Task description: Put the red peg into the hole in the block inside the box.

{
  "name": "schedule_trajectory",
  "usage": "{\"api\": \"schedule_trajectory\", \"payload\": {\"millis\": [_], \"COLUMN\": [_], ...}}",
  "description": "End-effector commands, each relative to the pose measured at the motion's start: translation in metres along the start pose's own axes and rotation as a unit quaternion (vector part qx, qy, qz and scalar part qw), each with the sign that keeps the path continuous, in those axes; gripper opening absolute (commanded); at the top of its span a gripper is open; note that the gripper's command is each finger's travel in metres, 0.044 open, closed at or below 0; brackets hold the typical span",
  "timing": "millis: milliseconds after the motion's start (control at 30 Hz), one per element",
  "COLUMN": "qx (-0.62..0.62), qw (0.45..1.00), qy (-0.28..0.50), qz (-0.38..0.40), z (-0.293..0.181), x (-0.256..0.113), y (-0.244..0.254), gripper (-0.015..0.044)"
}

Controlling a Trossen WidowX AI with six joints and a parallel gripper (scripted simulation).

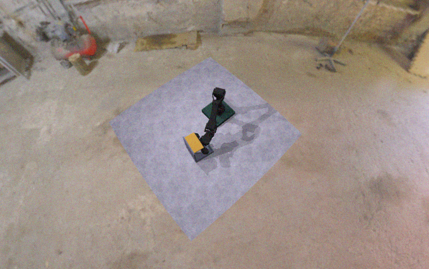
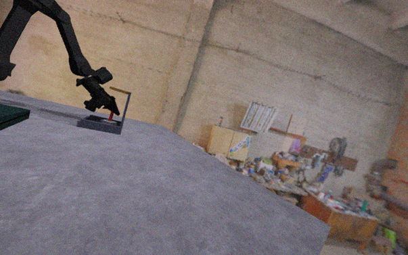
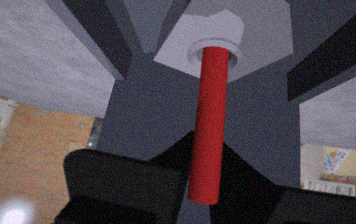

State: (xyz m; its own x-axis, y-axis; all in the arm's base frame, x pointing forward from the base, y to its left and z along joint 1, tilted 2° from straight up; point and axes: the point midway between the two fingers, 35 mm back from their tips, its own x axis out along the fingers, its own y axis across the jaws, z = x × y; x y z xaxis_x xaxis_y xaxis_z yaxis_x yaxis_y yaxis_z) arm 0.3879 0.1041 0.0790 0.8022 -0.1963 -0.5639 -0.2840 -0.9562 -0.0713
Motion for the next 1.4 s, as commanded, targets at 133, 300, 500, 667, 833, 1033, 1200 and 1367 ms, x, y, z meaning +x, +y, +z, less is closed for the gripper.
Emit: {"api": "schedule_trajectory", "payload": {"millis": [133, 300, 500, 667, 833, 1033, 1200, 1367], "qx": [-0.009, -0.009, -0.009, -0.003, -0.003, -0.005, -0.007, -0.008], "qw": [1.0, 1.0, 1.0, 1.0, 1.0, 1.0, 1.0, 1.0], "qy": [-0.012, -0.012, -0.012, -0.004, -0.004, -0.008, -0.012, -0.013], "qz": [0.002, 0.002, 0.002, 0.002, 0.002, 0.002, 0.002, 0.002], "z": [0.011, 0.014, 0.015, 0.009, 0.009, 0.018, 0.03, 0.034], "x": [0.004, 0.006, 0.007, 0.006, 0.006, -0.005, -0.021, -0.03], "y": [0.002, 0.002, 0.002, 0.001, 0.001, 0.001, 0.002, 0.003], "gripper": [0.0, 0.0, 0.0, 0.0105, 0.022, 0.022, 0.022, 0.022]}}
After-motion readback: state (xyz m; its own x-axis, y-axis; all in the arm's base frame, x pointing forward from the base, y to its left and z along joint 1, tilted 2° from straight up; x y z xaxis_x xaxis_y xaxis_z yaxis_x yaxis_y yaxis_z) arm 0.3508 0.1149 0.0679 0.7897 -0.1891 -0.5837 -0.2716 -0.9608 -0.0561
